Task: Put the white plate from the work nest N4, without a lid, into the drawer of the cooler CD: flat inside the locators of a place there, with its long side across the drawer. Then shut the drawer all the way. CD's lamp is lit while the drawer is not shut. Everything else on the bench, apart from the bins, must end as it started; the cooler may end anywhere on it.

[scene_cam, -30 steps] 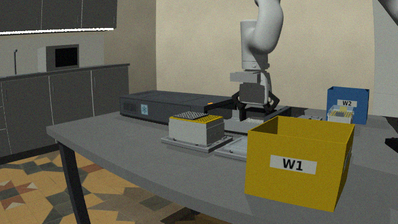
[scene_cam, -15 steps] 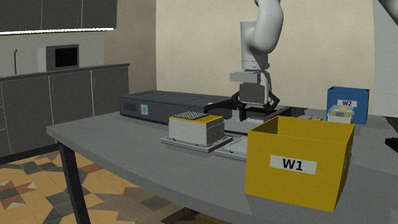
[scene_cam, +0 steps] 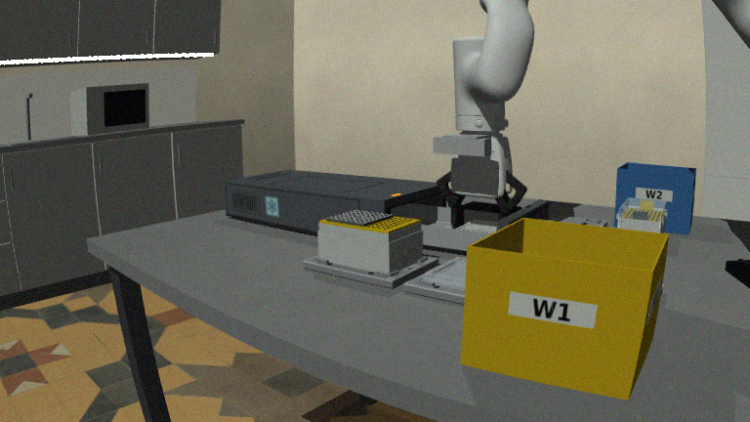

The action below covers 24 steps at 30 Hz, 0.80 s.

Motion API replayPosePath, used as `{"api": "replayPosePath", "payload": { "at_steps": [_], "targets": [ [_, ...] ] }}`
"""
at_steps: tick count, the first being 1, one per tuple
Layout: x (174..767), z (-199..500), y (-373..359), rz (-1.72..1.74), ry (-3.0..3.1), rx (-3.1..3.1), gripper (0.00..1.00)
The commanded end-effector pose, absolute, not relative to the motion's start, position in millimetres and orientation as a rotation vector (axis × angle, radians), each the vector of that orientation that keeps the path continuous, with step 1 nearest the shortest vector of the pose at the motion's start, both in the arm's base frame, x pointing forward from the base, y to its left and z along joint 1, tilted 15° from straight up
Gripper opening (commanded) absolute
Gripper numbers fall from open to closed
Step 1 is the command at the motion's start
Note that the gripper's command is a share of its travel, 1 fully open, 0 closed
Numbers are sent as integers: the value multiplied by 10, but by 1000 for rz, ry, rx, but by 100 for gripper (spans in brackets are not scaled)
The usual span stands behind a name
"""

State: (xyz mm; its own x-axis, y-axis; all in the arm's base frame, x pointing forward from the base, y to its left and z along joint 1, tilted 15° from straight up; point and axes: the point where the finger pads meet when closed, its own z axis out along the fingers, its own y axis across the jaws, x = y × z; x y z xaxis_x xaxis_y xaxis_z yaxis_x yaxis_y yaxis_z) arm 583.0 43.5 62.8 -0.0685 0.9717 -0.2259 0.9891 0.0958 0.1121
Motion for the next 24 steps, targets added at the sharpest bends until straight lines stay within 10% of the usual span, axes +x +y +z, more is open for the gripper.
{"api": "replayPosePath", "payload": {
  "at_steps": [1, 2, 24],
  "targets": [
    [5840, 637, 438, -101, 2130, 1959, 0],
    [5840, 631, 437, -101, 2130, 1959, 100],
    [5841, 627, 436, -101, 2130, 1959, 100]
  ]
}}
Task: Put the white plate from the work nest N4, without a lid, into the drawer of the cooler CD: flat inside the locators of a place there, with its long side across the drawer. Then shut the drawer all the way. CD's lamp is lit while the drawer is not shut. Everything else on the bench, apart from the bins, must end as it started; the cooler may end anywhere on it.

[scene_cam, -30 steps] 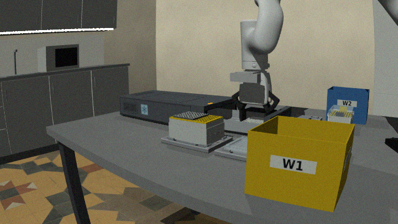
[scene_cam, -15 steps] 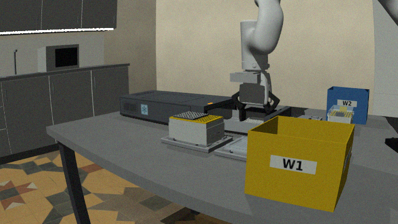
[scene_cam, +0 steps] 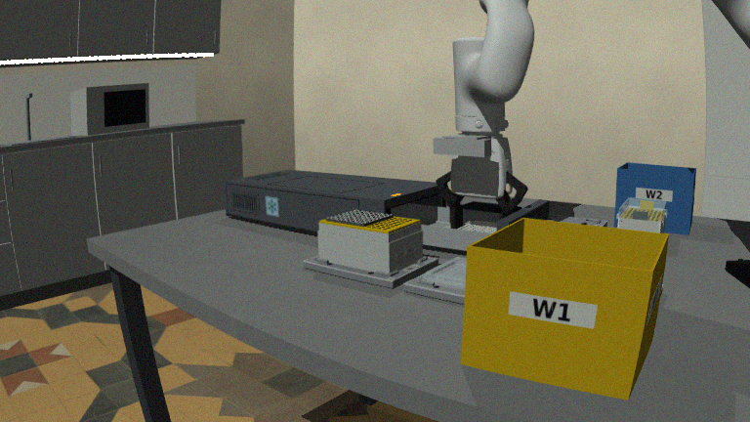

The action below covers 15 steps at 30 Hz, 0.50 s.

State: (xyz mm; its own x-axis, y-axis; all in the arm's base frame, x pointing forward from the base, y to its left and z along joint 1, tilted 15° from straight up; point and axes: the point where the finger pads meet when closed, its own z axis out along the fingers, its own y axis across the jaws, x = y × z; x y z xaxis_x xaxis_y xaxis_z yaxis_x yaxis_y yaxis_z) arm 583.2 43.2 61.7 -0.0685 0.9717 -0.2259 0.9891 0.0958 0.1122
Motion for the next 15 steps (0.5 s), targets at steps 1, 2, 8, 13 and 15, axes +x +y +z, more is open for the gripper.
{"api": "replayPosePath", "payload": {
  "at_steps": [1, 2, 8, 13, 15],
  "targets": [
    [5841, 627, 436, -101, 2130, 1959, 100],
    [5841, 627, 436, -101, 2130, 1959, 100],
    [5841, 627, 436, -101, 2130, 1959, 100],
    [5838, 642, 439, -101, 2130, 1959, 100],
    [5834, 675, 446, -101, 2130, 1959, 100]
  ]
}}
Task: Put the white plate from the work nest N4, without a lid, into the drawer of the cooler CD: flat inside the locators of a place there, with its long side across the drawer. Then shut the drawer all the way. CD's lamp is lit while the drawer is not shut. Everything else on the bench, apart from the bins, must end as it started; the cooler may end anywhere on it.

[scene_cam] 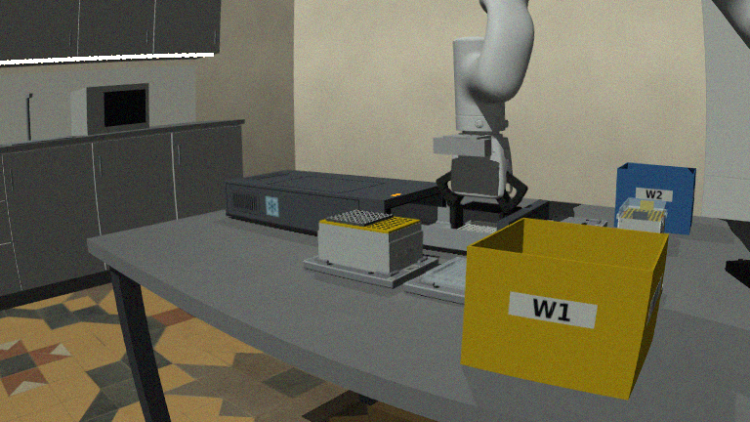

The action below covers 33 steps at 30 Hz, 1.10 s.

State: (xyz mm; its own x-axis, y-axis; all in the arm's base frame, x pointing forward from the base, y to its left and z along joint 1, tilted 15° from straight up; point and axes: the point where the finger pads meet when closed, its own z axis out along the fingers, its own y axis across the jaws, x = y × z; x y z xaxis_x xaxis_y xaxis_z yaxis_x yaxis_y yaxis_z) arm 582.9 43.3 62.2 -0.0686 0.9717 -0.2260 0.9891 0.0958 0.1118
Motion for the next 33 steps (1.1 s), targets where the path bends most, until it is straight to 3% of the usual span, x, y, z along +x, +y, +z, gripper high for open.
{"api": "replayPosePath", "payload": {
  "at_steps": [1, 33],
  "targets": [
    [5832, 691, 450, -101, 2130, 1959, 100],
    [5771, 1143, 551, -101, 2130, 1959, 100]
  ]
}}
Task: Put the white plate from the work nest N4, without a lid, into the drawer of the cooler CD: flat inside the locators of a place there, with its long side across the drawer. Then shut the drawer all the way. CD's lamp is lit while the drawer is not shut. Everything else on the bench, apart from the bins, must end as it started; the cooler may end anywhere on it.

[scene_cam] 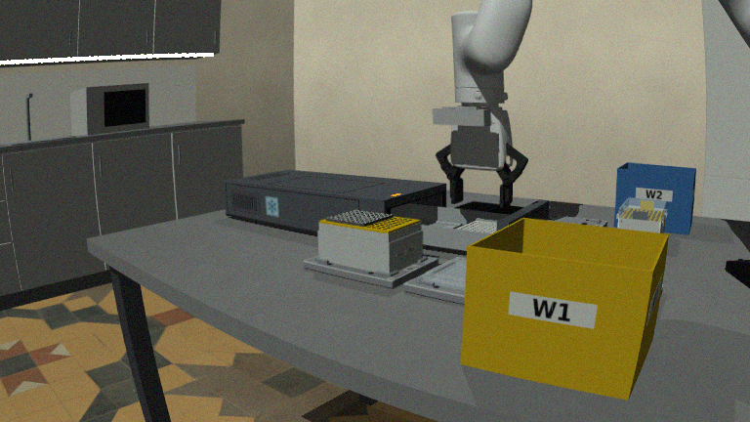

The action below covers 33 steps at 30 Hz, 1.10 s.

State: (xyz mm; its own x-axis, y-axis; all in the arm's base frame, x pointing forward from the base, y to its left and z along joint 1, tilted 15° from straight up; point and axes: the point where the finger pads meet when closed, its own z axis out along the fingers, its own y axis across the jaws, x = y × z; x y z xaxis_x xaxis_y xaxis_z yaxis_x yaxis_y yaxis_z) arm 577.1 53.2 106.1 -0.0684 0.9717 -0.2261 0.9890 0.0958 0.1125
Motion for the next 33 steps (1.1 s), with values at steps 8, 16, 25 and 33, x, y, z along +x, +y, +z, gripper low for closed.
{"api": "replayPosePath", "payload": {
  "at_steps": [8, 16, 25, 33],
  "targets": [
    [5758, 1240, 572, -101, 2130, 1959, 100],
    [5740, 1369, 601, -101, 2130, 1959, 100],
    [5725, 1482, 626, -101, 2130, 1959, 100],
    [5707, 1611, 655, -101, 2130, 1959, 100]
  ]
}}
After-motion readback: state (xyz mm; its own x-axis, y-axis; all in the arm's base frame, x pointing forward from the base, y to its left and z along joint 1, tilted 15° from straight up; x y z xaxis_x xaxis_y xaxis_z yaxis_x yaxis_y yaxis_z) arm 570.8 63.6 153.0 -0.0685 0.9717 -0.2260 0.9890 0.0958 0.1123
